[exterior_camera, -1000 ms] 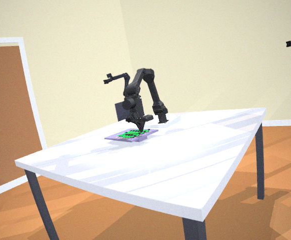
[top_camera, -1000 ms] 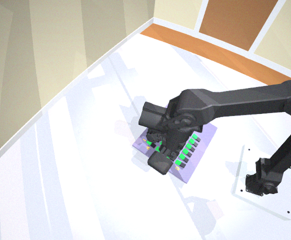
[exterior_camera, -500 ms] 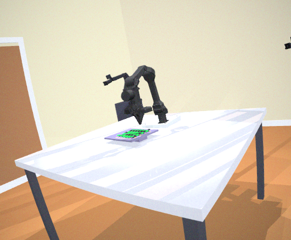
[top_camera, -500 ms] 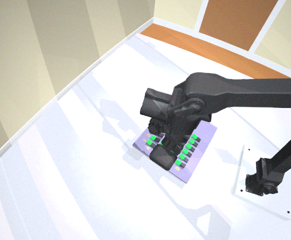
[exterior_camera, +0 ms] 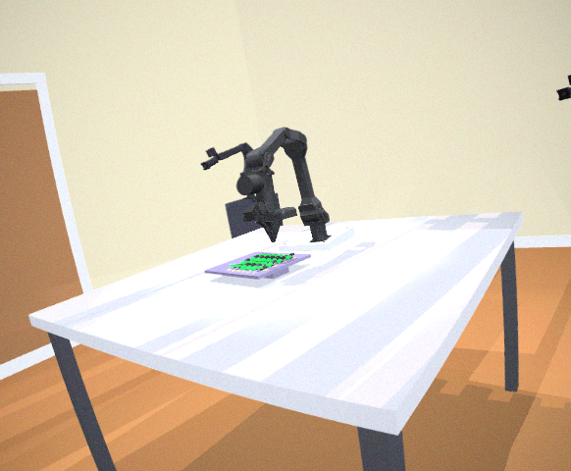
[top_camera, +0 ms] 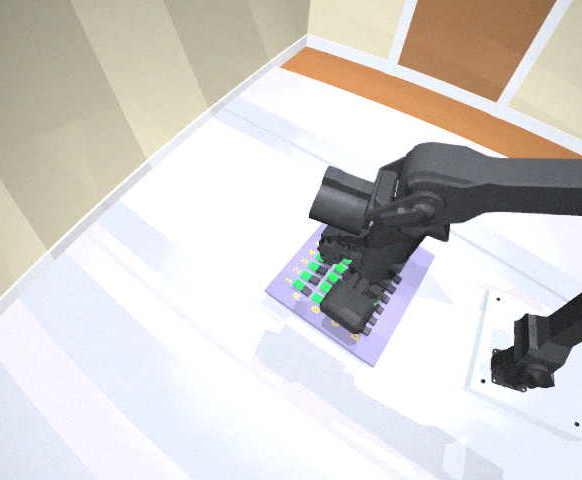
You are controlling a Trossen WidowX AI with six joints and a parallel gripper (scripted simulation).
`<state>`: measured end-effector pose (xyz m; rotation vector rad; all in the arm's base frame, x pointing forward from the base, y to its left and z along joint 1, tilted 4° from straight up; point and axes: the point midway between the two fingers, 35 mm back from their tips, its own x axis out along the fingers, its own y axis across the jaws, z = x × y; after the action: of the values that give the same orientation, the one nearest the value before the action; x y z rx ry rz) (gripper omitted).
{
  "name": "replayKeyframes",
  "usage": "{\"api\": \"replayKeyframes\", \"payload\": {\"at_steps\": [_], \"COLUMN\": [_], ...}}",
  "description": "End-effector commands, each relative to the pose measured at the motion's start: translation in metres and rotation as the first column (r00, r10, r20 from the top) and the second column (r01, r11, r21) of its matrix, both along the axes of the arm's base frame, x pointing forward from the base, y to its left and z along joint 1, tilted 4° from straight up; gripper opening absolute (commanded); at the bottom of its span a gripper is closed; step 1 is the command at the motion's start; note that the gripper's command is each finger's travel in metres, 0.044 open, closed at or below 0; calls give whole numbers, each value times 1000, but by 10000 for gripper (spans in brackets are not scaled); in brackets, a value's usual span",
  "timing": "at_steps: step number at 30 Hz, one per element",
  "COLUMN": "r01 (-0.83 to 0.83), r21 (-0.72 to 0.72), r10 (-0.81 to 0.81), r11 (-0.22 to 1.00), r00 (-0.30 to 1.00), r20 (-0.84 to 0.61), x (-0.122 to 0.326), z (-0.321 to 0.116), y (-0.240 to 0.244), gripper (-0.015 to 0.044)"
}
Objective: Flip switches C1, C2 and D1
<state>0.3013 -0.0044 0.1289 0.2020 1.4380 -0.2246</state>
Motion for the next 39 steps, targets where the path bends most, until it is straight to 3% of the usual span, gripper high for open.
{"api": "replayKeyframes", "payload": {"at_steps": [1, 39], "r01": [-4, -4], "r21": [-9, -9], "r10": [4, 4], "r11": [1000, 1000], "r00": [1000, 1000], "r20": [2, 2], "x": [-3, -1], "z": [-21, -45], "y": [-2, -3], "gripper": [0, 0]}}
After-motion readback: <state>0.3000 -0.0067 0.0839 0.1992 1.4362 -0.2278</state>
